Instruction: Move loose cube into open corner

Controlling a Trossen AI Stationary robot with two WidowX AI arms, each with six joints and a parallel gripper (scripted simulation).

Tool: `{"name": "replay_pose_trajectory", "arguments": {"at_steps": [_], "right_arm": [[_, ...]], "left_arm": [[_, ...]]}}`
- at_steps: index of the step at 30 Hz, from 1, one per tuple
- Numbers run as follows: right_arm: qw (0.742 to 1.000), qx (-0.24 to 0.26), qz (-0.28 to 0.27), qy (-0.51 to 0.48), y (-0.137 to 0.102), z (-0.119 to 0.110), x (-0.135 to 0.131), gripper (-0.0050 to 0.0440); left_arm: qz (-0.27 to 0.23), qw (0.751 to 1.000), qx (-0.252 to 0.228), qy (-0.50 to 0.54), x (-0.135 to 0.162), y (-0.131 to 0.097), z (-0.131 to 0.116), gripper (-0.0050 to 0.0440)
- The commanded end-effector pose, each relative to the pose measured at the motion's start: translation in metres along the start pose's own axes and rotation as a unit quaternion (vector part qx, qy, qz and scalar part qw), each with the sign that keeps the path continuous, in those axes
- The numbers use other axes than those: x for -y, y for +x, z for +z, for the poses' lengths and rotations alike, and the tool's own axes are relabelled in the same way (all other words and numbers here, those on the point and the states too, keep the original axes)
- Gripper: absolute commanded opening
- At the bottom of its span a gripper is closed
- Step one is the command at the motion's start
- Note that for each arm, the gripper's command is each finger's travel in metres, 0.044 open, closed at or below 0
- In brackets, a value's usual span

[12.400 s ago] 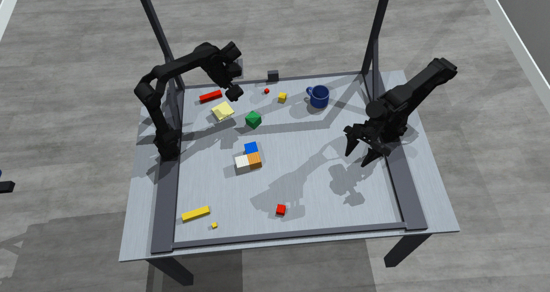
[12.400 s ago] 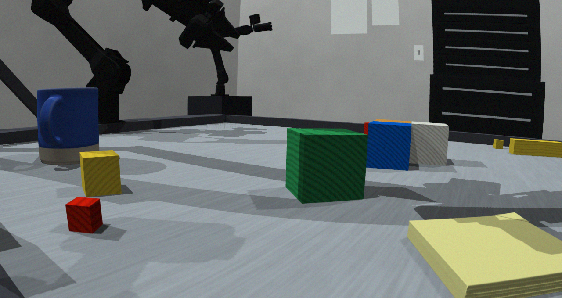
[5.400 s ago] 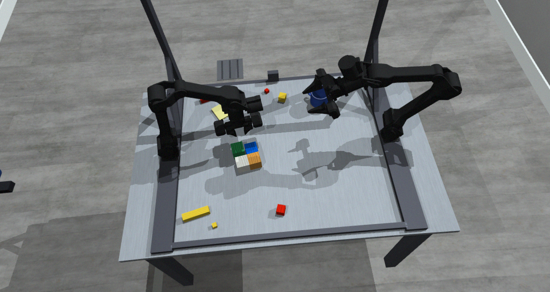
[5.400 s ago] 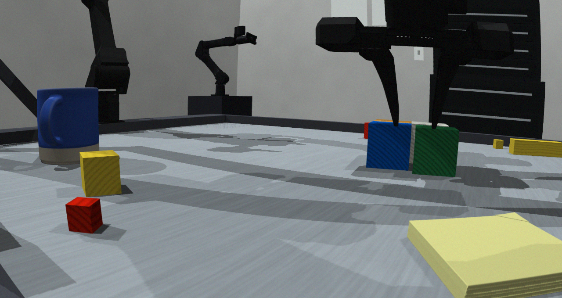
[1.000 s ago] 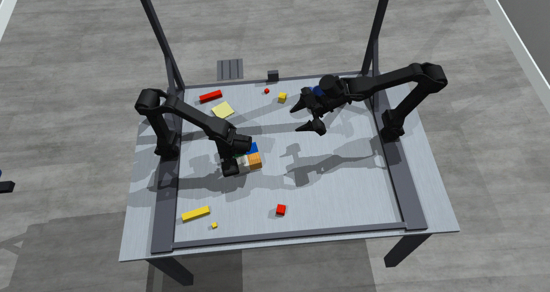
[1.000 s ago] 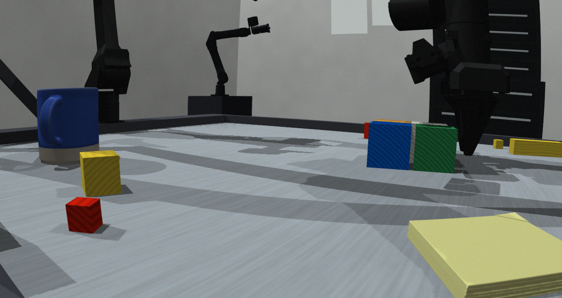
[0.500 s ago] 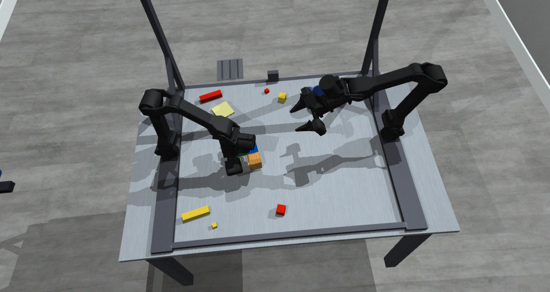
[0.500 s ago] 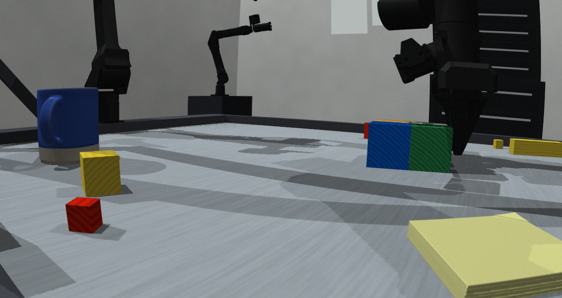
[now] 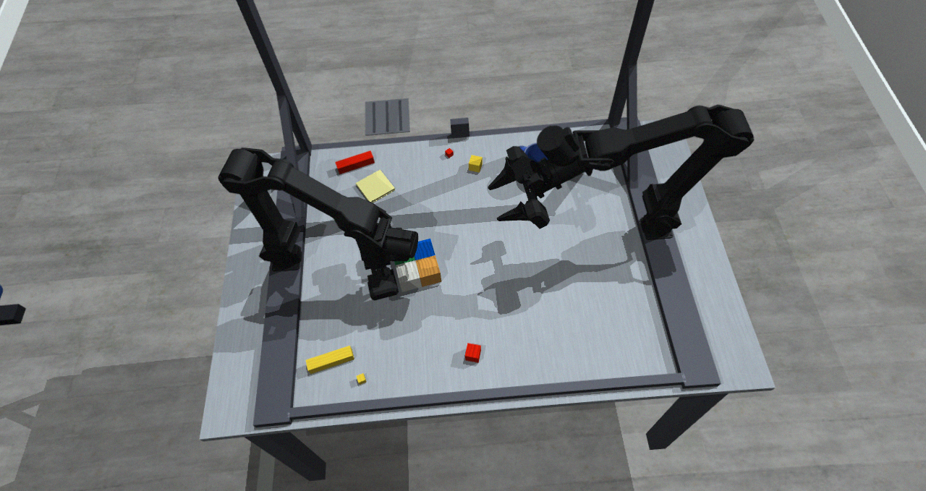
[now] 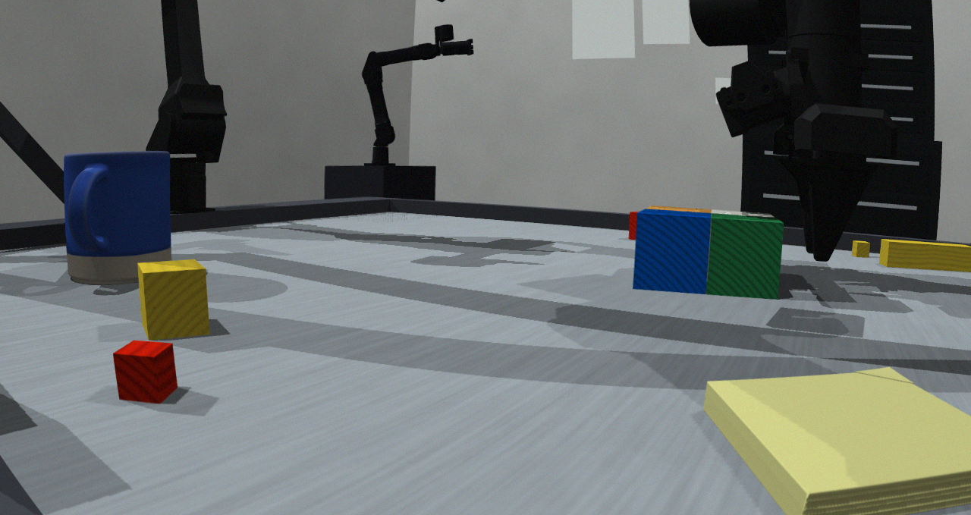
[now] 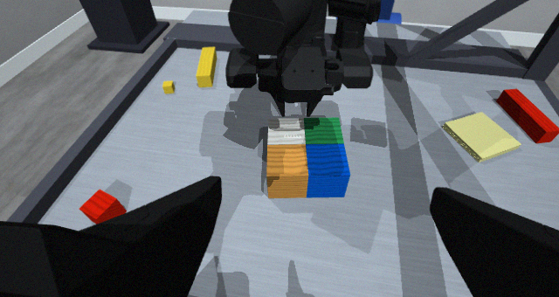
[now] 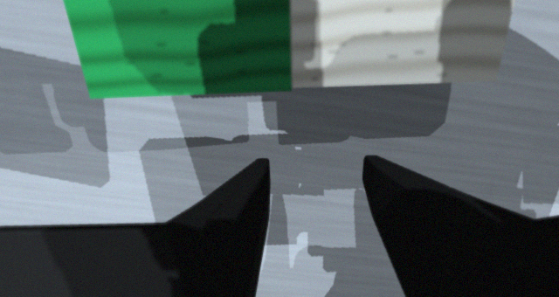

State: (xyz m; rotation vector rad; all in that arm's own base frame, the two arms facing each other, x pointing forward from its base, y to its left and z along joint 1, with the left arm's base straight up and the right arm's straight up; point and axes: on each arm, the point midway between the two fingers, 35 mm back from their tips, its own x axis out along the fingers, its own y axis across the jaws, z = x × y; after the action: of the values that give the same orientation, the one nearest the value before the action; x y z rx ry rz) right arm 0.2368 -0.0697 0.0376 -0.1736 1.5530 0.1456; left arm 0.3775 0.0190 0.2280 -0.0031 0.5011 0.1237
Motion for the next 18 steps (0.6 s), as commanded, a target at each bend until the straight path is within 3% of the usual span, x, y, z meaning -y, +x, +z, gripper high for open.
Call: {"name": "replay_pose_trajectory", "arguments": {"at_steps": [1,5,9,14,18], "right_arm": [[0.999,0.029,-0.036,0.010,-0.013,0.007,0.025,0.0169],[0.998,0.028,-0.064,-0.010,-0.016,0.007,0.052,0.0169],[0.992,0.031,-0.083,-0.091,-0.030,0.013,0.073,0.0169],[0.965,0.048,-0.095,-0.238,-0.055,0.040,0.067,0.0169],[0.943,0.052,-0.092,-0.316,-0.060,0.054,0.052,0.0169]], "left_arm": [[-0.001,1.000,0.016,0.001,0.000,-0.006,0.011,0.0400],[0.004,1.000,0.022,-0.006,0.000,-0.009,0.010,0.0400],[0.015,0.999,0.031,-0.014,-0.002,-0.013,0.012,0.0400],[0.002,0.999,0.033,-0.008,0.004,-0.019,0.011,0.0400],[-0.014,0.999,0.032,0.002,0.010,-0.022,0.010,0.0400]]}}
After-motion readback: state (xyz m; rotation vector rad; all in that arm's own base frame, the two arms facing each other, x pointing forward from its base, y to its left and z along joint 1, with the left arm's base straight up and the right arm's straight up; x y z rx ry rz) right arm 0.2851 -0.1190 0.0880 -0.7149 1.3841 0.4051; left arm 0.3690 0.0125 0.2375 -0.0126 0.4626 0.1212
